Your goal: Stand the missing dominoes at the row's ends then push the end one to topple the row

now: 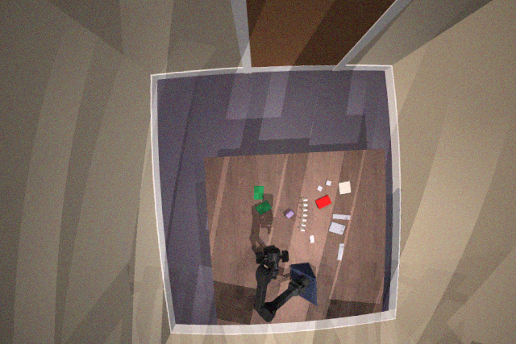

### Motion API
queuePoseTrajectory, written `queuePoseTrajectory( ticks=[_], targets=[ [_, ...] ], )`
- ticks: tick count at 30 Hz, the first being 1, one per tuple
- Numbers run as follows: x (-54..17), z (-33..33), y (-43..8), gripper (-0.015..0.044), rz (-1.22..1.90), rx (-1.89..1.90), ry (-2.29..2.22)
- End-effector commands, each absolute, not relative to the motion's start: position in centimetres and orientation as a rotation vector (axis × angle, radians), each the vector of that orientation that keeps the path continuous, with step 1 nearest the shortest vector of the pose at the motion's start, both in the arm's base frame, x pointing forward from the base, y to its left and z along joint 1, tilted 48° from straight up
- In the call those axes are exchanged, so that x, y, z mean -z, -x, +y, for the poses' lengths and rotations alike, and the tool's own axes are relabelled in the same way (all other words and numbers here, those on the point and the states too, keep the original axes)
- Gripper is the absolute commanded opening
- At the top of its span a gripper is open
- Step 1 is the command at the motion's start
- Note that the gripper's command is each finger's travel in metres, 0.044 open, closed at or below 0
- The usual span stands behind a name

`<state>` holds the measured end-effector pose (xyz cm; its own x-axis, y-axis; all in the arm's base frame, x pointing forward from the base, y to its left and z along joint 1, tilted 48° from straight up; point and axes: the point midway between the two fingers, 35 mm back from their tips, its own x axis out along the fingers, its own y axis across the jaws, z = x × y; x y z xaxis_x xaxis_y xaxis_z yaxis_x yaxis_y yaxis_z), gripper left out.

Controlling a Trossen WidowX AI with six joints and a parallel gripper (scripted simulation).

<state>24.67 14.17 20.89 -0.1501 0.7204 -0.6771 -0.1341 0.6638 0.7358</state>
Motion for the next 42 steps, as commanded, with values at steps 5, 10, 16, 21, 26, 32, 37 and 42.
queuePoseTrajectory(
  ticks=[5, 10, 16, 21, 26, 32, 37, 42],
  targets=[
    [-22.6, 15.3, -24.0, 0.0107, 1.643, -0.654, -0.668],
    [-22.5, 15.3, -23.9, 0.0107, 1.643, -0.651, -0.663],
    [-20.4, 15.8, -23.4, 0.0107, 1.626, -0.564, -0.524],
    [-18.7, 16.1, -23.2, 0.0107, 1.582, -0.482, -0.413],
    [-17.4, 16.3, -23.2, 0.0107, 1.514, -0.404, -0.322],
    [-16.2, 16.7, -23.5, 0.0107, 1.406, -0.317, -0.243],
    [-15.7, 17.1, -23.8, 0.0107, 1.3, -0.253, -0.204],
    [-15.5, 17.5, -24.1, 0.0107, 1.183, -0.197, -0.188]
  ],
)
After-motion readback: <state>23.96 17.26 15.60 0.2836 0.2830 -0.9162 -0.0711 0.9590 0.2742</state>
